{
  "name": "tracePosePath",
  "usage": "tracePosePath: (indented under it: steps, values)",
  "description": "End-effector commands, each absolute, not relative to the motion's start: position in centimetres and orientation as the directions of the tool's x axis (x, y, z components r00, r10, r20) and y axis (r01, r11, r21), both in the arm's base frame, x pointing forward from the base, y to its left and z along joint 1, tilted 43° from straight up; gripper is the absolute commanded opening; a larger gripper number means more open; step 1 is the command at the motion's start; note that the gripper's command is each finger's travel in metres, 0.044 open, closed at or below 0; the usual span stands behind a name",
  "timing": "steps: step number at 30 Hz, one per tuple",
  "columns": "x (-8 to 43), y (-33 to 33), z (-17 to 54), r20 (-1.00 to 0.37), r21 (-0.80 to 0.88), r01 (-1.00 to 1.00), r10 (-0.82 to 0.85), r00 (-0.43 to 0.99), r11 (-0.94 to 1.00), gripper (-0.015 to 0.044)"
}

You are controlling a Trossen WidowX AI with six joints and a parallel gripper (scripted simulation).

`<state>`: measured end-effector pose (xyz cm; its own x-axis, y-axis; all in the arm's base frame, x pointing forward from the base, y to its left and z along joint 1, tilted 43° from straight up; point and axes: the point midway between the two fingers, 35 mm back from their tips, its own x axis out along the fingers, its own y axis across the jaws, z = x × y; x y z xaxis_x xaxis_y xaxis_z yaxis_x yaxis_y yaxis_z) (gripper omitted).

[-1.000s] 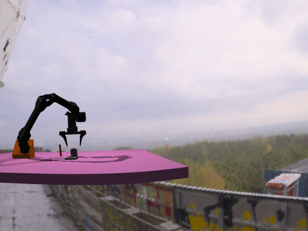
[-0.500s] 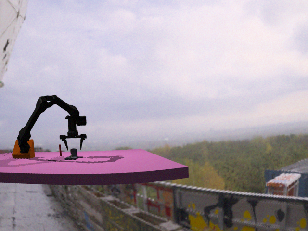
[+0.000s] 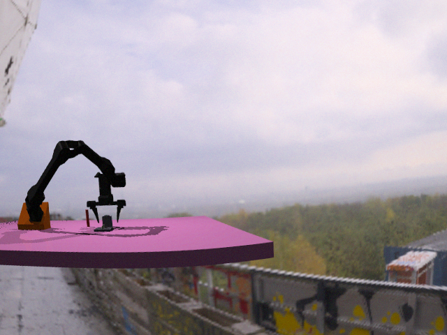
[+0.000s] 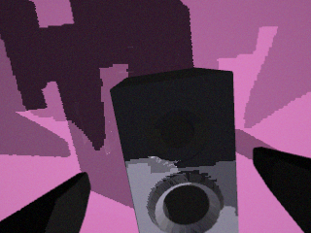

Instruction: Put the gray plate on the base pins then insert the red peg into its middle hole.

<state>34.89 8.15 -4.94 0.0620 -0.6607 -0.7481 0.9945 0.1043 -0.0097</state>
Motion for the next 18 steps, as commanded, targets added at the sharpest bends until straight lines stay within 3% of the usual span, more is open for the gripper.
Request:
tracePosePath:
  steps: [1,5,16,18]
  values:
    - [34.75,7.55,-5.47,-0.743,-0.014,0.994,-0.666,0.062,0.108,0.044]
    - [34.74,7.29,-5.73,-0.743,-0.014,0.994,-0.667,0.061,0.107,0.044]
    - [34.74,7.29,-5.73,-0.743,-0.014,0.994,-0.667,0.061,0.107,0.0151]
    - [34.74,7.29,-5.73,-0.743,-0.014,0.994,-0.667,0.061,0.107,0.0138]
